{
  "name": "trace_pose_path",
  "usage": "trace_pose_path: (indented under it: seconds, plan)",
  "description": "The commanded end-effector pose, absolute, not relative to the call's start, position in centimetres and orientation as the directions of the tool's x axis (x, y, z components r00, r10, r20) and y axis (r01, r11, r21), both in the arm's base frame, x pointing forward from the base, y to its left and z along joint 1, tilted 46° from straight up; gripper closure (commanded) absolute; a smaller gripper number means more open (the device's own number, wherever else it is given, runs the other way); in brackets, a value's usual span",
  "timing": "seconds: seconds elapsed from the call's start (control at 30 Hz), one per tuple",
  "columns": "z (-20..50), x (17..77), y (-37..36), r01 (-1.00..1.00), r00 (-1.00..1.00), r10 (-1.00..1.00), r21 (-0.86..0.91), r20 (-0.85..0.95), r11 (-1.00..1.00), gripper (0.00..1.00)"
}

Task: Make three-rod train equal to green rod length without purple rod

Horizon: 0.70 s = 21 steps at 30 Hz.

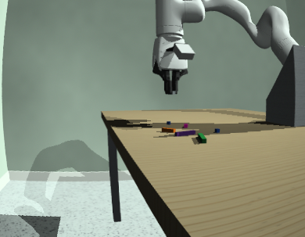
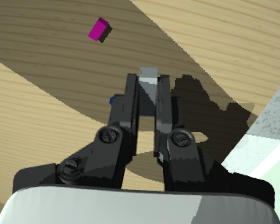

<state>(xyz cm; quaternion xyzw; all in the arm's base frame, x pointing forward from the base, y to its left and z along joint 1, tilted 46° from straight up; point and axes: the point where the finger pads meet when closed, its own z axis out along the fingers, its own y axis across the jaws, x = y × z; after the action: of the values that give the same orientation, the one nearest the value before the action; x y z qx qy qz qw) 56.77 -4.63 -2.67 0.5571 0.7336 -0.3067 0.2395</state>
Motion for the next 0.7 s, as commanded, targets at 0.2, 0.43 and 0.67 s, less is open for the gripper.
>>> trace_pose_path:
  seconds: [0.2,0.43,0.67]
  plan:
    - [-6.6,51.7,-0.8,0.974,-0.224,0.677,-0.149,-0.701,0.168,0.96]
    - [-8.9,47.7,1.2,0.98,-0.197,0.678,-0.132,-0.708,0.147,0.96]
    - [-9.3,46.9,1.5,0.981,-0.192,0.678,-0.129,-0.71,0.144,0.96]
